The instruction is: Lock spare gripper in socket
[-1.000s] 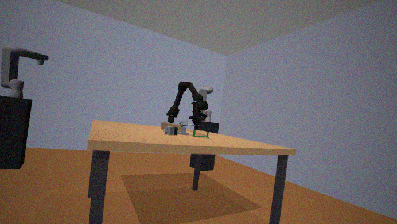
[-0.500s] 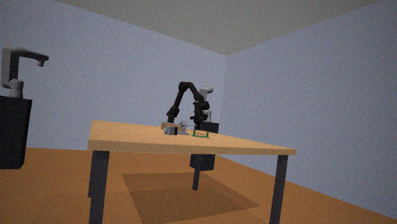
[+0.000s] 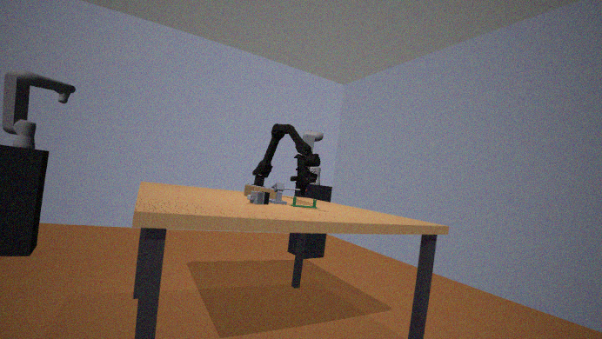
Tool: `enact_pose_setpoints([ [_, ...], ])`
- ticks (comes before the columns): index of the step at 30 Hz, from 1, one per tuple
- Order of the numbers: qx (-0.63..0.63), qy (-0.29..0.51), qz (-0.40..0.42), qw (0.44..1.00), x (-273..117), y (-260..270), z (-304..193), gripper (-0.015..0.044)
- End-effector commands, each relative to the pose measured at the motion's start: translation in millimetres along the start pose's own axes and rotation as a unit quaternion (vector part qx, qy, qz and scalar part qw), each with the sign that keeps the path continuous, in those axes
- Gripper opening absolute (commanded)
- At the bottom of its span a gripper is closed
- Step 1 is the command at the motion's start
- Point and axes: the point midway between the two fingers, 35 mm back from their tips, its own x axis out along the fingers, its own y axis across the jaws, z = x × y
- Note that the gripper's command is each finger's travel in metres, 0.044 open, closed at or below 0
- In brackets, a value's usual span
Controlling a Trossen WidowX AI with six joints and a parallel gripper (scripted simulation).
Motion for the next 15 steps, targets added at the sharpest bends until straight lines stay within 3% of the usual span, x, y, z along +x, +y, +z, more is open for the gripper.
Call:
enact_pose_setpoints([
  [1, 0.002, 0.003, 0.0, 1.0, 0.7, -0.7, 3.1, 0.0],
  [15, 0.002, 0.004, -0.001, 1.0, -1.4, -0.8, 16.2, 0.0],
])
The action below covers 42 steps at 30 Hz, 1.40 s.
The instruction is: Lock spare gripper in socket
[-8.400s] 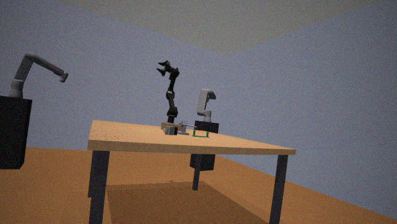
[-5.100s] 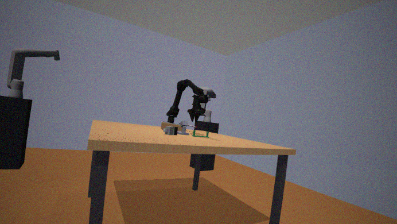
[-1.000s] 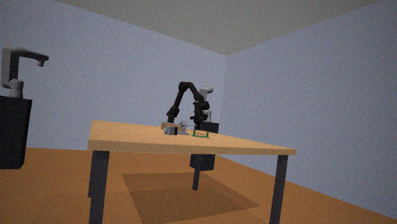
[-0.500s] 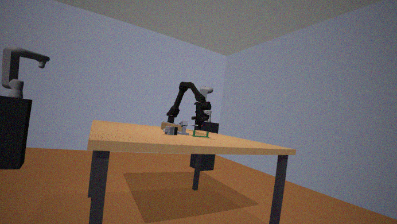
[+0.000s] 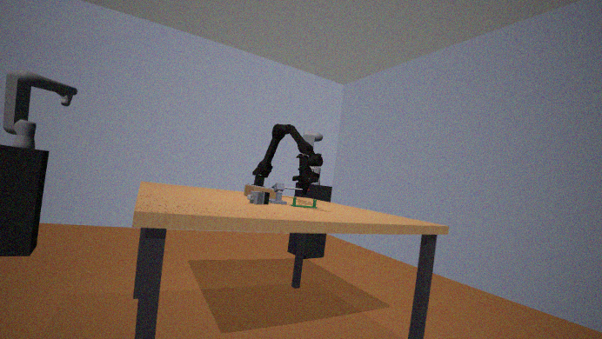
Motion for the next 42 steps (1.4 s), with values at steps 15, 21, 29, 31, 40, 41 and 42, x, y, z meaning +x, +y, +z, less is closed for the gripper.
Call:
enact_pose_setpoints([
  [15, 0.002, 0.004, -0.001, 1.0, -1.6, -0.6, 16.4, 0.0],
  [21, 0.001, 0.002, 0.0, 1.0, -10.1, 0.0, 16.8, 0.0],
  [29, 0.002, 0.005, 0.007, 1.0, -22.5, 2.0, 17.6, 0.0],
  [31, 0.003, 0.006, 0.008, 1.0, -25.5, 2.3, 17.8, 0.0],
  [40, 0.005, 0.007, 0.012, 1.0, -21.2, 2.6, 16.9, 0.0],
  [41, 0.004, 0.007, 0.012, 1.0, -21.5, 1.2, 17.6, 0.0],
  [42, 0.004, 0.007, 0.012, 1.0, -21.8, -1.1, 18.8, 0.0],
])
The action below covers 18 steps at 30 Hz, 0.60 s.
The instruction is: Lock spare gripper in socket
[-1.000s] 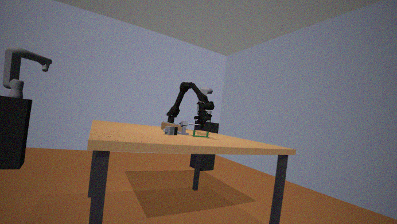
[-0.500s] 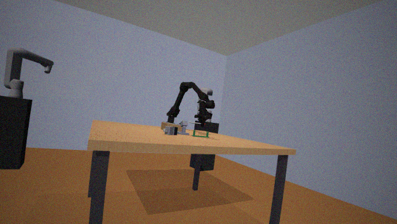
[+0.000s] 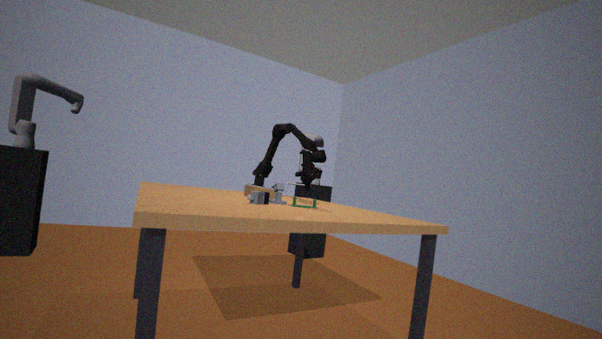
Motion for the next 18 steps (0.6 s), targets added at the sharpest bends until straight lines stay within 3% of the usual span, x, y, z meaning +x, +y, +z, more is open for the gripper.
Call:
enact_pose_setpoints([
  [1, -0.001, 0.0, 0.001, 1.0, -0.1, -6.0, 3.0, 0.0],
  [18, -0.011, 0.0, 0.0, 1.0, -5.5, -52.8, 27.1, 0.0],
])
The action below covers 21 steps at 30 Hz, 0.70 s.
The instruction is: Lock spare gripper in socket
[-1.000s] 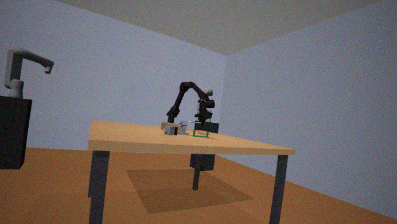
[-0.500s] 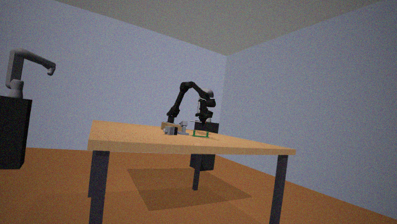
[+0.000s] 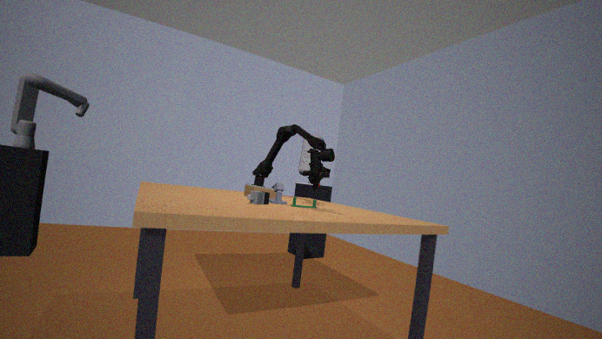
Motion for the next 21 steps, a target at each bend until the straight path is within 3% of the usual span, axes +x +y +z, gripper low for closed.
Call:
enact_pose_setpoints([
  [1, -0.004, 0.001, 0.003, 1.0, 2.0, -9.8, 4.4, 0.0],
  [21, -0.012, 0.0, 0.0, 1.0, 9.5, -41.5, 18.5, 0.0],
])
